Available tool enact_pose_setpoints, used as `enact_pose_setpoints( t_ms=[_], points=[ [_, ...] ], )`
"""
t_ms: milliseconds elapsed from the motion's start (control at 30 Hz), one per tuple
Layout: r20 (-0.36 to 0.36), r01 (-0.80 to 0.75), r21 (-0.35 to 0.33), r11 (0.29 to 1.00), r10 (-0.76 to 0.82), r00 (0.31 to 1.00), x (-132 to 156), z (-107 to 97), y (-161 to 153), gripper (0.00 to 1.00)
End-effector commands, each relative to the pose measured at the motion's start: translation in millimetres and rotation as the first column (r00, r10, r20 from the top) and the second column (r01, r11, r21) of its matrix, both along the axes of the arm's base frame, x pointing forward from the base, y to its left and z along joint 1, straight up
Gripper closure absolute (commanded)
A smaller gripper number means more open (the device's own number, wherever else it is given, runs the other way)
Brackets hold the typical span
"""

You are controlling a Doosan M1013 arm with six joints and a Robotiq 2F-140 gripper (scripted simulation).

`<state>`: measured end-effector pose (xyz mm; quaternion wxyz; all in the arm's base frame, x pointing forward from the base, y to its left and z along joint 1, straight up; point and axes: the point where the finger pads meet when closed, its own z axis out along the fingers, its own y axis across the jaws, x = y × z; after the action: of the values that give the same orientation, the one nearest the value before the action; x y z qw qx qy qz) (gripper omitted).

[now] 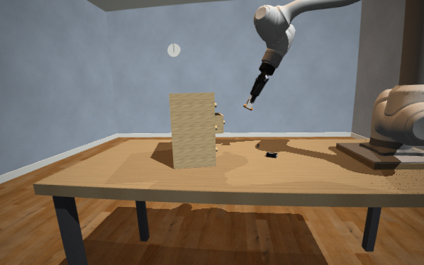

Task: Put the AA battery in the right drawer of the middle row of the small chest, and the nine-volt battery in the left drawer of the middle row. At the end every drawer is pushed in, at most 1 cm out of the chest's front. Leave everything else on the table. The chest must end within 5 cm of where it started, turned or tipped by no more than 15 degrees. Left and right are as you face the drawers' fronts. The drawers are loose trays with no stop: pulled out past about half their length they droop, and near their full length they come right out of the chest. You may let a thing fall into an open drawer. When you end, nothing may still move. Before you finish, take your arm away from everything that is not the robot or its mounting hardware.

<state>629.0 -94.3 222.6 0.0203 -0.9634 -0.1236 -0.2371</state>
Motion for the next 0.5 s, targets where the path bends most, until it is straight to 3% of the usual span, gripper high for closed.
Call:
enact_pose_setpoints(
  t_ms=[0,300,467],
  points=[
    [0.132,-0.022,0.047,0.999,0.015,0.991,-2.9,-1.4,0.6,0.94],
    [0.305,-0.035,0.091,0.995,0.006,0.952,-6.8,-3.9,-0.3,0.94],
    [0.355,-0.041,0.103,0.994,0.002,0.935,-8.0,-4.7,-0.6,0.94]
  ],
)
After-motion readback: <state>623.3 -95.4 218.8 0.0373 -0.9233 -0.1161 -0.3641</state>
